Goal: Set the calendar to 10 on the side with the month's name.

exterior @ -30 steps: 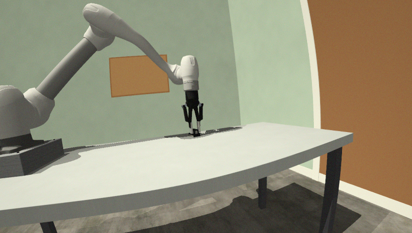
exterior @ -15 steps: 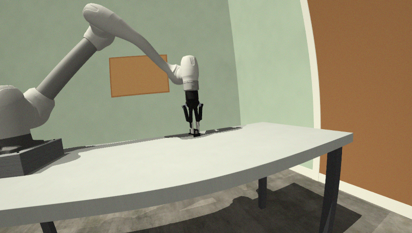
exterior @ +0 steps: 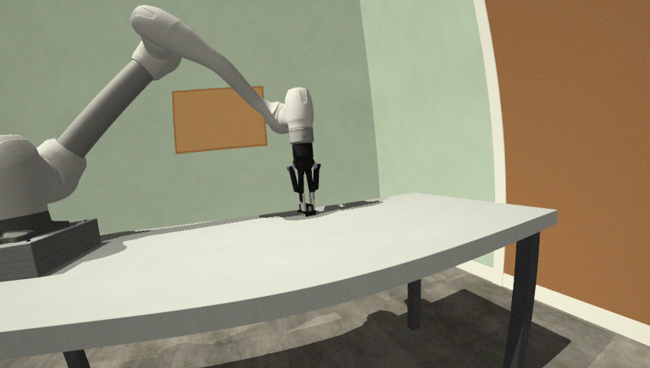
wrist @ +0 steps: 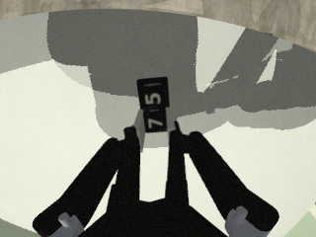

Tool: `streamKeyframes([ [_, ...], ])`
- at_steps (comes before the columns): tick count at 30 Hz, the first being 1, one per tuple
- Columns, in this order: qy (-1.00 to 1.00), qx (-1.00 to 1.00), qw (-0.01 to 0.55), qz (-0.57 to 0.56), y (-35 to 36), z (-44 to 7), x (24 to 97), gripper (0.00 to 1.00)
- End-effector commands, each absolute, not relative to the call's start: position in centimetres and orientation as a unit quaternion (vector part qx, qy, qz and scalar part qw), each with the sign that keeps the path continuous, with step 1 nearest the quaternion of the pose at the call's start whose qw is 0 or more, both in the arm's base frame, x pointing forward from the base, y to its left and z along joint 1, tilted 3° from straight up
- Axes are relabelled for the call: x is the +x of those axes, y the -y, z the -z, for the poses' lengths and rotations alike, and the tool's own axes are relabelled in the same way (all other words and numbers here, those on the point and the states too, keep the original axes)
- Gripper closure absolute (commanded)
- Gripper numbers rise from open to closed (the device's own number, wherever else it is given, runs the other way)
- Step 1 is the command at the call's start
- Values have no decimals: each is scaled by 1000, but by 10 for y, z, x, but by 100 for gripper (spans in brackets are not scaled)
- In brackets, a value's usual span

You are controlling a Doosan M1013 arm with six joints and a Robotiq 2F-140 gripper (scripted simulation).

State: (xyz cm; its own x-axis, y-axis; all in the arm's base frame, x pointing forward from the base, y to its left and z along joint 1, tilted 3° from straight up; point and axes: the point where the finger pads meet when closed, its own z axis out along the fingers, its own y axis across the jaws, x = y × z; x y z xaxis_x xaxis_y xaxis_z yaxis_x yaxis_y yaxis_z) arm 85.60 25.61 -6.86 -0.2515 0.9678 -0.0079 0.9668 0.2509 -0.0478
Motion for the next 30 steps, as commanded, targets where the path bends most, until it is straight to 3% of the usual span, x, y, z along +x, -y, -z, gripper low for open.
streamKeyframes([
  [1, 791, -612, 12, -21, -256, 68, 856, 76],
  [22, 791, -612, 12, -21, -256, 67, 856, 76],
  [30, 791, -612, 12, -21, -257, 28, 858, 76],
])
